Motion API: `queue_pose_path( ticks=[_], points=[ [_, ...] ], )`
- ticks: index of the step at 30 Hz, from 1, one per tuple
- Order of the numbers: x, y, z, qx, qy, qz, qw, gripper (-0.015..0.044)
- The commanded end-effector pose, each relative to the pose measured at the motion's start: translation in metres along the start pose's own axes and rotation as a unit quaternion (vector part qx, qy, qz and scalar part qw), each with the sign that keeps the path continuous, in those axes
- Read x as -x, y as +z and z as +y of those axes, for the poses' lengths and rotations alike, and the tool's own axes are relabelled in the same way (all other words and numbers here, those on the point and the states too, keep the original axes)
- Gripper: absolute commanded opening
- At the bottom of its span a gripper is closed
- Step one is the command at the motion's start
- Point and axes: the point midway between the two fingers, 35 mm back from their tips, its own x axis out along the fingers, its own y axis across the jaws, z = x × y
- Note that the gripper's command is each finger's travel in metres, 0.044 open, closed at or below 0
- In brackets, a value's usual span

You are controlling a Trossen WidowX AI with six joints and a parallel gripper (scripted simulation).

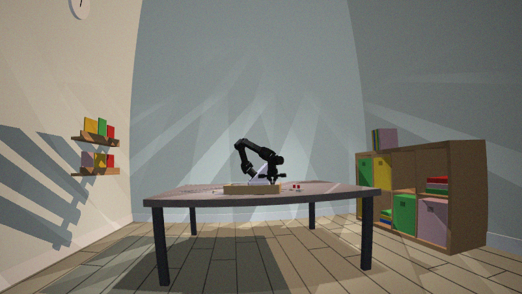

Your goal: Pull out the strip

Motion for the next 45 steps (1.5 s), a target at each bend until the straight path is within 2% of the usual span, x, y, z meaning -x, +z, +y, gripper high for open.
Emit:
queue_pose_path(
  ticks=[1, 45],
  points=[
    [-0.005, -0.013, -0.001, 0.003, -0.002, 0.01, 1.0, 0.0],
    [-0.004, -0.079, -0.003, 0.004, -0.002, 0.011, 1.0, 0.0]
  ],
)
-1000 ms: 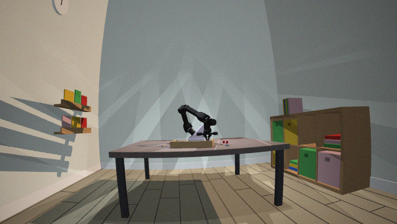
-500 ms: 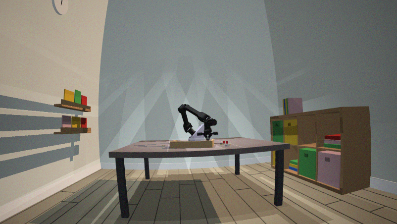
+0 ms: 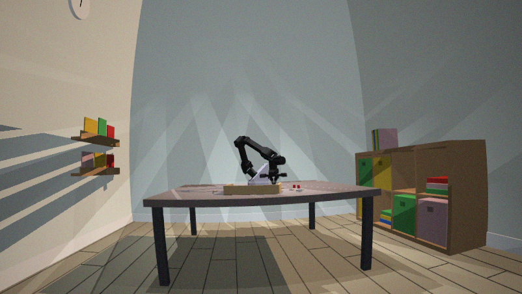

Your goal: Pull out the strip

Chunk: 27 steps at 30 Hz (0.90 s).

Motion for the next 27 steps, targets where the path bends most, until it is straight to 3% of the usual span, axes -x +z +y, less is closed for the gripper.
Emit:
queue_pose_path(
  ticks=[1, 27],
  points=[
    [-0.005, -0.014, -0.003, 0.004, -0.004, 0.012, 1.0, 0.0],
    [-0.004, -0.052, -0.004, 0.004, -0.004, 0.013, 1.0, 0.0]
  ],
)
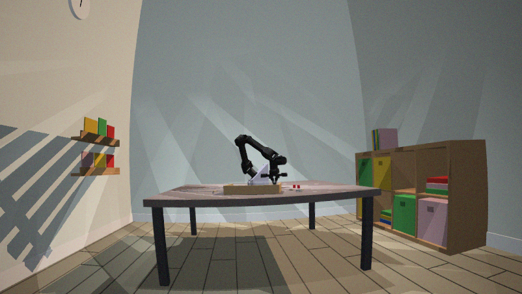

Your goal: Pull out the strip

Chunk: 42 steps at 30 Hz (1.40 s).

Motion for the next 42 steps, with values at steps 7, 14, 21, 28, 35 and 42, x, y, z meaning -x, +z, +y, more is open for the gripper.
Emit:
queue_pose_path(
  ticks=[7, 14, 21, 28, 35, 42],
  points=[
    [-0.005, -0.023, -0.004, 0.004, -0.005, 0.013, 1.0, 0.0],
    [-0.004, -0.033, -0.004, 0.004, -0.005, 0.013, 1.0, 0.0],
    [-0.004, -0.043, -0.005, 0.004, -0.005, 0.013, 1.0, 0.0],
    [-0.004, -0.047, -0.005, 0.004, -0.005, 0.013, 1.0, 0.0],
    [-0.004, -0.047, -0.005, 0.004, -0.005, 0.013, 1.0, 0.0],
    [-0.004, -0.047, -0.005, 0.004, -0.005, 0.013, 1.0, 0.0]
  ],
)
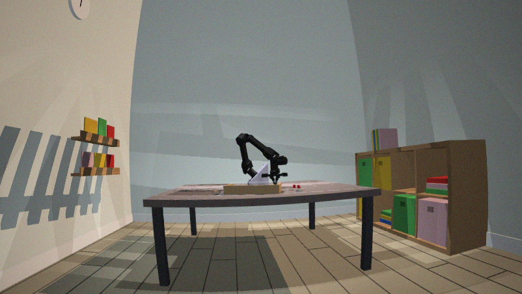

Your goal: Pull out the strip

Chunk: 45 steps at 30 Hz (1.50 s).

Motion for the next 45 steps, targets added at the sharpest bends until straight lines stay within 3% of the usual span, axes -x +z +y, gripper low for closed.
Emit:
queue_pose_path(
  ticks=[1, 13, 18, 23, 29, 39, 45],
  points=[
    [-0.004, -0.008, -0.004, 0.003, -0.005, 0.013, 1.0, 0.0],
    [-0.004, -0.008, -0.004, 0.003, -0.005, 0.013, 1.0, 0.0],
    [0.04, 0.002, 0.001, 0.003, -0.004, 0.012, 1.0, 0.0],
    [0.042, 0.002, 0.001, 0.003, -0.004, 0.013, 1.0, 0.0],
    [0.041, 0.025, -0.001, 0.086, -0.004, 0.013, 0.996, 0.0157],
    [0.042, 0.057, -0.002, 0.085, -0.004, 0.012, 0.996, 0.042],
    [0.043, 0.077, -0.002, 0.085, -0.004, 0.012, 0.996, 0.044]
  ],
)
